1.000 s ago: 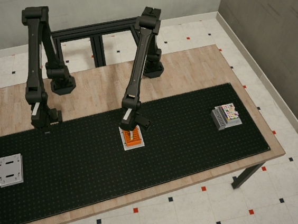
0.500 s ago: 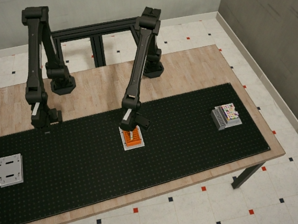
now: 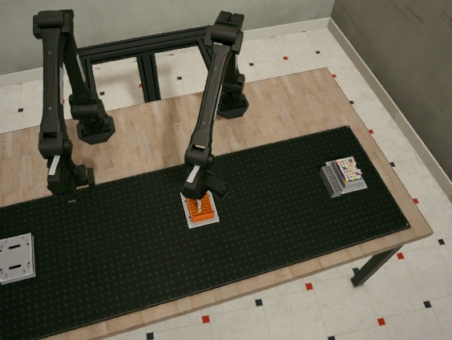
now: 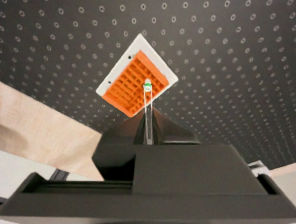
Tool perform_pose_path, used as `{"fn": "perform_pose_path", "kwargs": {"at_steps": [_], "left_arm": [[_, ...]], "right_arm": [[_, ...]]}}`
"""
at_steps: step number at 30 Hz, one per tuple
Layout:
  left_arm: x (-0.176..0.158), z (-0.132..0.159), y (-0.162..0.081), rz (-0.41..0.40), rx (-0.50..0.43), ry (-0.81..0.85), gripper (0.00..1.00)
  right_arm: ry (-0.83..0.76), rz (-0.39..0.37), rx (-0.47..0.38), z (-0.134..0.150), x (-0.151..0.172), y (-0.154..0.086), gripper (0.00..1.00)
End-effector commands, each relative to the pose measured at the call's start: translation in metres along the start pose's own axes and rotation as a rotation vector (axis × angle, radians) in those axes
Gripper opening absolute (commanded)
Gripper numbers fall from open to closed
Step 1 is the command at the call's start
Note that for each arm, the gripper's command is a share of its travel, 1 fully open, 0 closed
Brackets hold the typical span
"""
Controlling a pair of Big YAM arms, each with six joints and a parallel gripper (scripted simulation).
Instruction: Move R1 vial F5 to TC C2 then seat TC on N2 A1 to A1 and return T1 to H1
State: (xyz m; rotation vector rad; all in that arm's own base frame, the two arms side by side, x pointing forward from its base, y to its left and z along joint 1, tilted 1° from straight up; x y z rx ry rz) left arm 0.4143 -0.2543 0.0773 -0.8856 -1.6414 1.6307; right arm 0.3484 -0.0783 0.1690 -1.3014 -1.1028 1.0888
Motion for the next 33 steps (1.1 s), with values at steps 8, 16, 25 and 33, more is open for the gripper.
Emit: {"fn": "perform_pose_path", "kwargs": {"at_steps": [8, 16, 25, 33], "left_arm": [[-0.002, -0.005, 0.0, 0.019, -0.006, -0.006, 0.09], [-0.001, -0.004, 0.008, 0.008, -0.001, -0.006, 0.09], [-0.002, -0.003, 0.007, 0.011, -0.003, -0.006, 0.09], [-0.003, -0.002, 0.008, 0.014, -0.004, -0.006, 0.09]], "right_arm": [[-0.008, -0.002, 0.014, -0.002, 0.0, 0.0, 1.0], [-0.008, -0.002, 0.014, -0.002, 0.0, 0.0, 1.0], [-0.008, -0.002, 0.014, -0.002, 0.0, 0.0, 1.0], [-0.008, -0.002, 0.014, -0.002, 0.0, 0.0, 1.0]]}}
Point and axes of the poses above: on each arm, the point where the finger pads meet when closed, its own y axis out along the fingers, its own x axis across the jaws, z = x × y, the point moved 7 cm from there along -y, back along the fingers, and after that the axes turned 9 degrees about y, right-handed, at the moved point
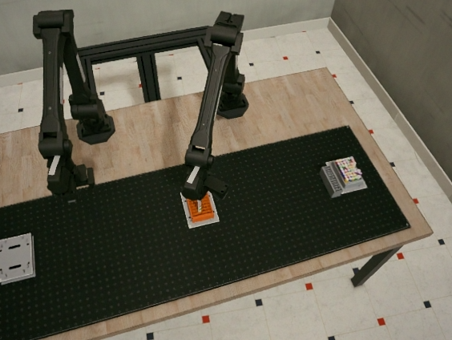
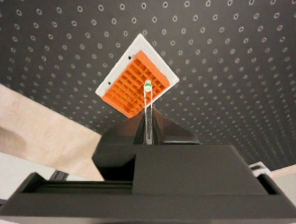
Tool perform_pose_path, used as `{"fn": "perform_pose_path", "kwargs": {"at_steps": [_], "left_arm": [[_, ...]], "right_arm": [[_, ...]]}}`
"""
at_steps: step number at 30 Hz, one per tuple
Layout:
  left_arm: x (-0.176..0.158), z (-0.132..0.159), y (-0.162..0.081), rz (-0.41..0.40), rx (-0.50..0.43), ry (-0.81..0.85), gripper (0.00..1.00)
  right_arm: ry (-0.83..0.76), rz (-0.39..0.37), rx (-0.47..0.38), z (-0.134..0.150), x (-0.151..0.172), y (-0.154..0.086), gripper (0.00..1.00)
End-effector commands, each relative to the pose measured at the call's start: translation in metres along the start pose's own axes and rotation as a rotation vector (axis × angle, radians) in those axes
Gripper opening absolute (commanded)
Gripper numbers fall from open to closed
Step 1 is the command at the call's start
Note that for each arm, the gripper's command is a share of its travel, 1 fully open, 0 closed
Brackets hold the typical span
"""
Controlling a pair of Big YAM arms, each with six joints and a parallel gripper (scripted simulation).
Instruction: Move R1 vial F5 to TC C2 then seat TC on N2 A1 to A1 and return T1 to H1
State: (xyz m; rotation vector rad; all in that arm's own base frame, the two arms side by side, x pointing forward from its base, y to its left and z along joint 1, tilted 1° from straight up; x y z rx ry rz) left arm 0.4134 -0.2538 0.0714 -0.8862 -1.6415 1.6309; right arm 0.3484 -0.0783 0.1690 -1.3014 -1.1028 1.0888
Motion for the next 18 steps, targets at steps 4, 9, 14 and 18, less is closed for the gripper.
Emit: {"fn": "perform_pose_path", "kwargs": {"at_steps": [4, 9, 14, 18], "left_arm": [[-0.0026, -0.0018, 0.0052, 0.007, -0.001, -0.006, 0.09], [-0.0028, -0.0016, 0.0014, 0.015, -0.005, -0.006, 0.09], [-0.0022, -0.0007, 0.0068, 0.007, -0.001, -0.006, 0.09], [-0.0024, -0.0003, 0.0062, 0.01, -0.002, -0.006, 0.09]], "right_arm": [[-0.008, -0.002, 0.014, -0.0015, 0.0002, -0.0004, 1.0], [-0.008, -0.002, 0.014, -0.0015, 0.0002, -0.0004, 1.0], [-0.008, -0.002, 0.014, -0.0015, 0.0002, -0.0004, 1.0], [-0.008, -0.002, 0.014, -0.0015, 0.0002, -0.0004, 1.0]]}}
Point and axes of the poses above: on each arm, the point where the finger pads meet when closed, its own y axis out along the fingers, its own x axis across the jaws, z = x × y, the point moved 7 cm from there along -y, back along the fingers, and after that the axes turned 9 degrees about y, right-handed, at the moved point
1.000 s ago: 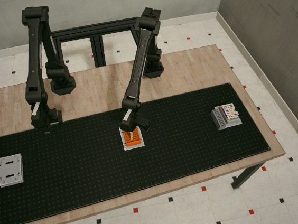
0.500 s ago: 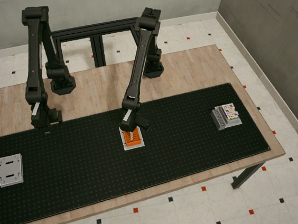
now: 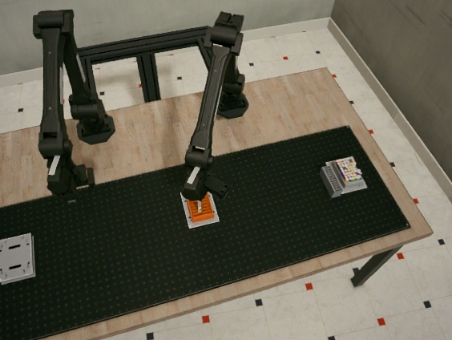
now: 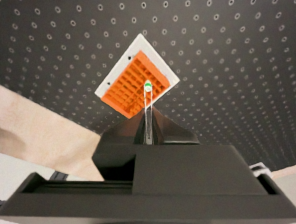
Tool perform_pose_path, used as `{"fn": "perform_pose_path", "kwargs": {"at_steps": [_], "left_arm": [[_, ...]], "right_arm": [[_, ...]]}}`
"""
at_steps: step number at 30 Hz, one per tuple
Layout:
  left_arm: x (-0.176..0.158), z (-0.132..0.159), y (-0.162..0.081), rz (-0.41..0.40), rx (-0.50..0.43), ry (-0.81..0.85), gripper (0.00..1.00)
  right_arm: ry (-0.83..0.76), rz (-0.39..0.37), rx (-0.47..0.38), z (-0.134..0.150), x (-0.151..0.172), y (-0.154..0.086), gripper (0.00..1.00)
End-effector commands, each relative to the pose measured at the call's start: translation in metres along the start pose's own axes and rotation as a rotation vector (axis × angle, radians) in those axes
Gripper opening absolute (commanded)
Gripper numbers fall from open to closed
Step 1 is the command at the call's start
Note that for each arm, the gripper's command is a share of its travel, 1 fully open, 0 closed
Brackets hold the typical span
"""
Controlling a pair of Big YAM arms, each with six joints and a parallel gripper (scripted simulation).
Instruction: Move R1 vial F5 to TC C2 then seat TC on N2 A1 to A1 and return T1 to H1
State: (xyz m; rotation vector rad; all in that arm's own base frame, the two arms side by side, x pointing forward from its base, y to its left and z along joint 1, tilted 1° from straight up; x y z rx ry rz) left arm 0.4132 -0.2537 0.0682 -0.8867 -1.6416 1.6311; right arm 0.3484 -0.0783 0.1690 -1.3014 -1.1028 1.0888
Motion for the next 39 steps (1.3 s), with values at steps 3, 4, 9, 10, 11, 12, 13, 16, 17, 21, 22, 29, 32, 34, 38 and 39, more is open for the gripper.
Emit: {"fn": "perform_pose_path", "kwargs": {"at_steps": [3, 4, 9, 10, 11, 12, 13, 16, 17, 21, 22, 29, 32, 34, 38, 39], "left_arm": [[-0.004, -0.001, 0.004, 0.009, -0.001, -0.006, 0.09], [-0.003, 0.0, 0.005, 0.007, -0.001, -0.006, 0.09], [-0.004, 0.0, 0.005, 0.011, -0.002, -0.006, 0.09], [-0.004, 0.0, 0.005, 0.009, -0.002, -0.006, 0.09], [-0.003, 0.0, 0.005, 0.01, -0.002, -0.006, 0.09], [-0.003, 0.001, 0.006, 0.007, -0.001, -0.006, 0.09], [-0.003, 0.0, 0.006, 0.008, -0.001, -0.006, 0.09], [-0.003, 0.001, 0.007, 0.007, -0.001, -0.006, 0.09], [-0.002, 0.002, 0.008, 0.005, 0.0, -0.006, 0.09], [-0.004, 0.001, 0.007, 0.01, -0.002, -0.006, 0.09], [-0.004, 0.001, 0.007, 0.01, -0.002, -0.006, 0.09], [-0.006, 0.001, -0.005, 0.021, -0.007, -0.005, 0.09], [-0.009, -0.003, -0.006, 0.028, -0.012, -0.001, 0.09], [-0.009, -0.003, -0.006, 0.028, -0.012, -0.001, 0.09], [-0.009, -0.003, -0.006, 0.028, -0.012, -0.001, 0.09], [-0.009, -0.003, -0.006, 0.028, -0.012, -0.001, 0.09]], "right_arm": [[-0.008, -0.002, 0.014, -0.002, 0.0, 0.0, 1.0], [-0.008, -0.002, 0.014, -0.002, 0.0, 0.0, 1.0], [-0.008, -0.002, 0.014, -0.002, 0.0, 0.0, 1.0], [-0.008, -0.002, 0.014, -0.002, 0.0, 0.0, 1.0], [-0.008, -0.002, 0.014, -0.002, 0.0, 0.0, 1.0], [-0.008, -0.002, 0.014, -0.002, 0.0, 0.0, 1.0], [-0.008, -0.002, 0.014, -0.002, 0.0, 0.0, 1.0], [-0.008, -0.002, 0.014, -0.002, 0.0, 0.0, 1.0], [-0.008, -0.002, 0.014, -0.002, 0.0, 0.0, 1.0], [-0.008, -0.002, 0.014, -0.002, 0.0, 0.0, 1.0], [-0.008, -0.002, 0.014, -0.002, 0.0, 0.0, 1.0], [-0.008, -0.002, 0.014, -0.002, 0.0, 0.0, 1.0], [-0.008, -0.002, 0.014, -0.002, 0.0, 0.0, 1.0], [-0.008, -0.002, 0.014, -0.002, 0.0, 0.0, 1.0], [-0.008, -0.002, 0.014, -0.002, 0.0, 0.0, 1.0], [-0.008, -0.002, 0.014, -0.002, 0.0, 0.0, 1.0]]}}
Point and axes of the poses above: on each arm, the point where the finger pads meet when closed, its own y axis out along the fingers, its own x axis across the jaws, z = x × y, the point moved 7 cm from there along -y, back along the fingers, and after that the axes turned 9 degrees about y, right-handed, at the moved point
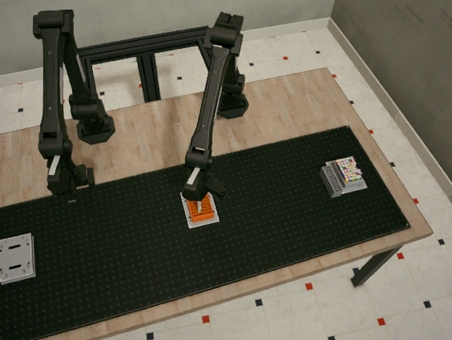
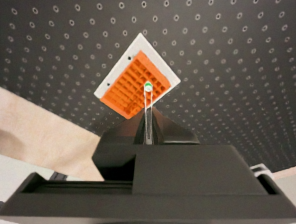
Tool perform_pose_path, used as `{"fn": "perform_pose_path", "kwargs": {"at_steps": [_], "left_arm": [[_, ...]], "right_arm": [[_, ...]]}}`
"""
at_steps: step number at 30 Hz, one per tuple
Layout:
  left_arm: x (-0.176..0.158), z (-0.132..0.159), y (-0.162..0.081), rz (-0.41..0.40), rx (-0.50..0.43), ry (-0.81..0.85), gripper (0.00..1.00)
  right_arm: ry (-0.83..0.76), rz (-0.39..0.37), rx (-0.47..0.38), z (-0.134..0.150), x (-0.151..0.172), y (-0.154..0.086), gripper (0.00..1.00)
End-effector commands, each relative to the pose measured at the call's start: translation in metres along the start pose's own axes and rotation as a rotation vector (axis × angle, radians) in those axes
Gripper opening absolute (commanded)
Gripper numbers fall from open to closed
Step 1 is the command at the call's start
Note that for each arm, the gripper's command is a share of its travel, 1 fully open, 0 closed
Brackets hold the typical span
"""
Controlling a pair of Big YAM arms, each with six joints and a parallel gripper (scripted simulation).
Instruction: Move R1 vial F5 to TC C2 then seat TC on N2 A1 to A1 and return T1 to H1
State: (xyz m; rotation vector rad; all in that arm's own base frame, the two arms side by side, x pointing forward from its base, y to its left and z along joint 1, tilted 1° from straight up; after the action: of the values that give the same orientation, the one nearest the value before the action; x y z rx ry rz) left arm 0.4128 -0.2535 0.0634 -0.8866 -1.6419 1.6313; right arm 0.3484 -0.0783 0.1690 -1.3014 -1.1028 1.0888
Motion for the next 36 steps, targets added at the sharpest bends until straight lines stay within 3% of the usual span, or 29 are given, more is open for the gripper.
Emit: {"fn": "perform_pose_path", "kwargs": {"at_steps": [1, 22, 36], "left_arm": [[-0.01, -0.003, -0.01, 0.028, -0.012, -0.001, 0.09], [-0.01, -0.003, -0.01, 0.028, -0.012, -0.001, 0.11], [-0.02, -0.003, -0.036, 0.06, -0.024, 0.0, 0.11]], "right_arm": [[-0.008, -0.002, 0.014, -0.002, 0.0, 0.0, 1.0], [-0.008, -0.002, 0.014, -0.002, 0.0, 0.0, 1.0], [-0.008, -0.002, 0.014, -0.002, 0.0, 0.0, 1.0]]}}
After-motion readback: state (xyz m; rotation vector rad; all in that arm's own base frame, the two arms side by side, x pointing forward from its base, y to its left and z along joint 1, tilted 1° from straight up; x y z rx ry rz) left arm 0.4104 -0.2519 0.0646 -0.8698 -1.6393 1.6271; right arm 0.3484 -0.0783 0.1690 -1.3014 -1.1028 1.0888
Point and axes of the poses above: on each arm, the point where the finger pads meet when closed, its own y axis out along the fingers, its own x axis across the jaws, z = x × y, the point moved 7 cm from there along -y, back along the fingers, and after that the axes turned 9 degrees about y, right-handed, at the moved point
